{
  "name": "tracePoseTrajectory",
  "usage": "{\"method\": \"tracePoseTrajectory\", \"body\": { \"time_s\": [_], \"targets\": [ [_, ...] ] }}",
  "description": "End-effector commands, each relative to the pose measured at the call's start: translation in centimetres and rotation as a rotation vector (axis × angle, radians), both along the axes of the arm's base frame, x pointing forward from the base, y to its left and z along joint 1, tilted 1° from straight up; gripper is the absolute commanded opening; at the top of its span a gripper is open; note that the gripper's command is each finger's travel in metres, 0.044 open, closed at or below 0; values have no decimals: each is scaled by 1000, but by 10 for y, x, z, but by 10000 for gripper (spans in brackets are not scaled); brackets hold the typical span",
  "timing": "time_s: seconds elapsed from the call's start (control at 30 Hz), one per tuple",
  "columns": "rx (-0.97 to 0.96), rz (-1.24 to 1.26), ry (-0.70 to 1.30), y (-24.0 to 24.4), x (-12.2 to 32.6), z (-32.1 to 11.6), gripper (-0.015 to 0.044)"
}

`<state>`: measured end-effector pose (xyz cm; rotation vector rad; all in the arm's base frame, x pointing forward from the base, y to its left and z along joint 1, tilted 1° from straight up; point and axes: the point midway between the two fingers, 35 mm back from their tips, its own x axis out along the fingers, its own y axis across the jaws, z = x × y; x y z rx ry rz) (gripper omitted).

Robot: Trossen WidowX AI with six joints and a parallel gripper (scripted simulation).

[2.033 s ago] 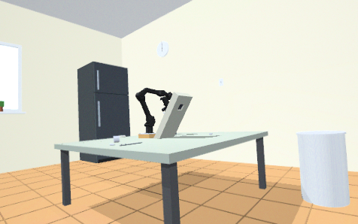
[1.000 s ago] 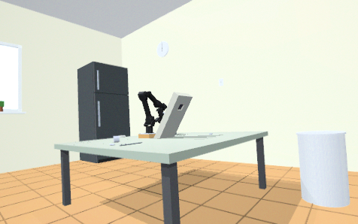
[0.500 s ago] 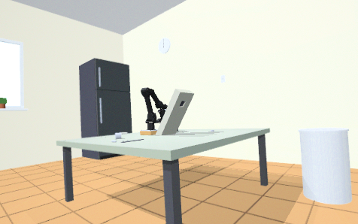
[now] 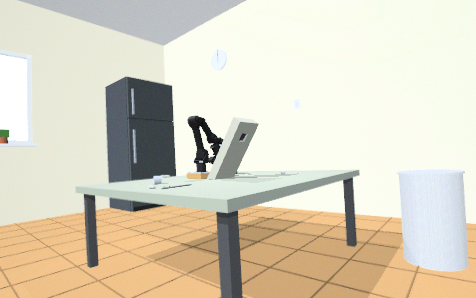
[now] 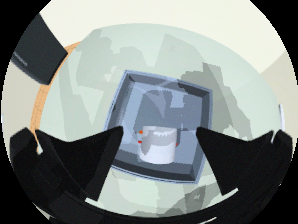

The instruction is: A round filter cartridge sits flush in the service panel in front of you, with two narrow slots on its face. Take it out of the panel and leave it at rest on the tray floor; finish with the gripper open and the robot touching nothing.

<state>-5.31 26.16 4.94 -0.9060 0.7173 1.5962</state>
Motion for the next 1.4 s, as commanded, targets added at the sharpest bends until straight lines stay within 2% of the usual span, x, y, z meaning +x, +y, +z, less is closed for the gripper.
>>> {"method": "tracePoseTrajectory", "body": {
  "time_s": [0.0,0.13,0.2,1.37],
  "targets": [
    [2,0,1,1,0,9,440],
    [1,0,0,-1,-1,61,440],
    [0,0,0,-3,-1,70,440],
    [12,4,3,2,-2,61,440]
  ]
}}
